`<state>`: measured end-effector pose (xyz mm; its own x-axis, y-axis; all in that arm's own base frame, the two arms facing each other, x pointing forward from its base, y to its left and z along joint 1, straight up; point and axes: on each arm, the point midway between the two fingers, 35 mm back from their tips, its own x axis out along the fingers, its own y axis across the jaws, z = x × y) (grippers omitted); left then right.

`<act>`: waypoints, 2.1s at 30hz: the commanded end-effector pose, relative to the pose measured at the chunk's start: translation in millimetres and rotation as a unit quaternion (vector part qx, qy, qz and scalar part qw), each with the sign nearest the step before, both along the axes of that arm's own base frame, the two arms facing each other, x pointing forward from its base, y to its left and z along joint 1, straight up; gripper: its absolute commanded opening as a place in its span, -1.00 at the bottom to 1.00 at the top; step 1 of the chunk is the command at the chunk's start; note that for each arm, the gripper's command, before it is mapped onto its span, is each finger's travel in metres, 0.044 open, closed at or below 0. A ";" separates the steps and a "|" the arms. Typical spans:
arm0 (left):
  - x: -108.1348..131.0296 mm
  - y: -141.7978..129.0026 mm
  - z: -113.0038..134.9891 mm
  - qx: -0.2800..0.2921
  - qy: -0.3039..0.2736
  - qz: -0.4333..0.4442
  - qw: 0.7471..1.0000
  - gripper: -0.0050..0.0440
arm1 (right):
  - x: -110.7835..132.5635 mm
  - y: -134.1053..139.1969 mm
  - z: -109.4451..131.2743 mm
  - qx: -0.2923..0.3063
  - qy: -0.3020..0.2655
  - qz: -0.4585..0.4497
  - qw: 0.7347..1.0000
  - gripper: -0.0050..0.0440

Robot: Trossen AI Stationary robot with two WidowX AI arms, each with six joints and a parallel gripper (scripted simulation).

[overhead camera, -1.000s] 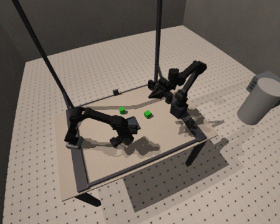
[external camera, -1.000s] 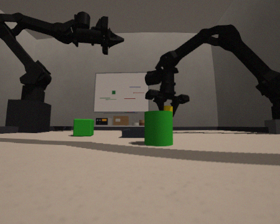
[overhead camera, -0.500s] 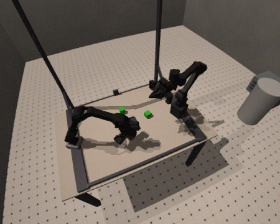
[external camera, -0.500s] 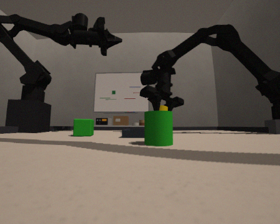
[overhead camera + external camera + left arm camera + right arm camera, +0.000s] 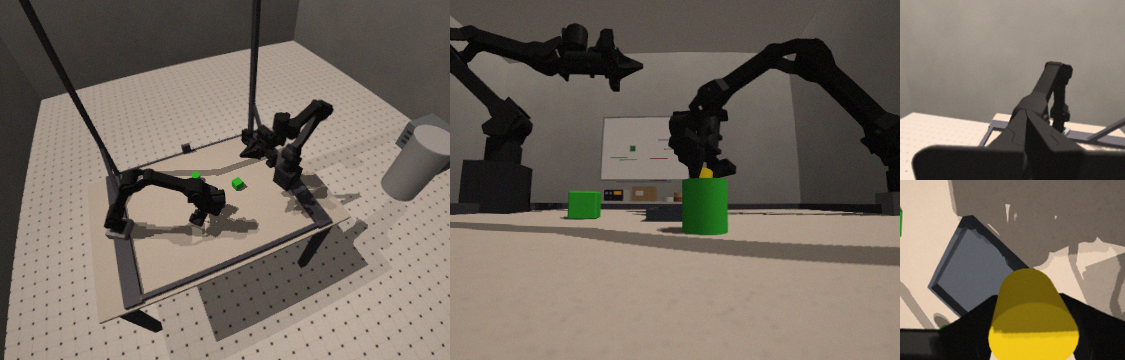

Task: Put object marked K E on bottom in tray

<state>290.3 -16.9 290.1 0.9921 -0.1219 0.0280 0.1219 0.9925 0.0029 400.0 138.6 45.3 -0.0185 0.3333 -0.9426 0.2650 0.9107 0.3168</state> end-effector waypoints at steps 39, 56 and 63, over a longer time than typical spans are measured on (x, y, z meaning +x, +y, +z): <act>-25.7 -15.4 -32.6 0.001 0.006 -0.057 0.998 -1.00 | -16.1 122.2 7.3 0.176 -0.112 0.310 0.927 -0.10; -35.3 -22.1 -46.3 0.002 0.009 -0.082 0.997 -1.00 | -35.3 168.2 9.7 0.250 -0.161 0.420 0.858 -0.10; -39.8 -25.3 -53.0 0.002 0.010 -0.093 0.996 -1.00 | -46.3 188.7 11.4 0.284 -0.186 0.466 0.817 -0.10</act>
<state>253.9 -41.2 243.1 0.9559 -0.2933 0.0133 0.2933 0.9560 0.0036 355.1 312.3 44.7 -0.2510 0.6977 -0.6710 -0.6109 0.4235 0.6689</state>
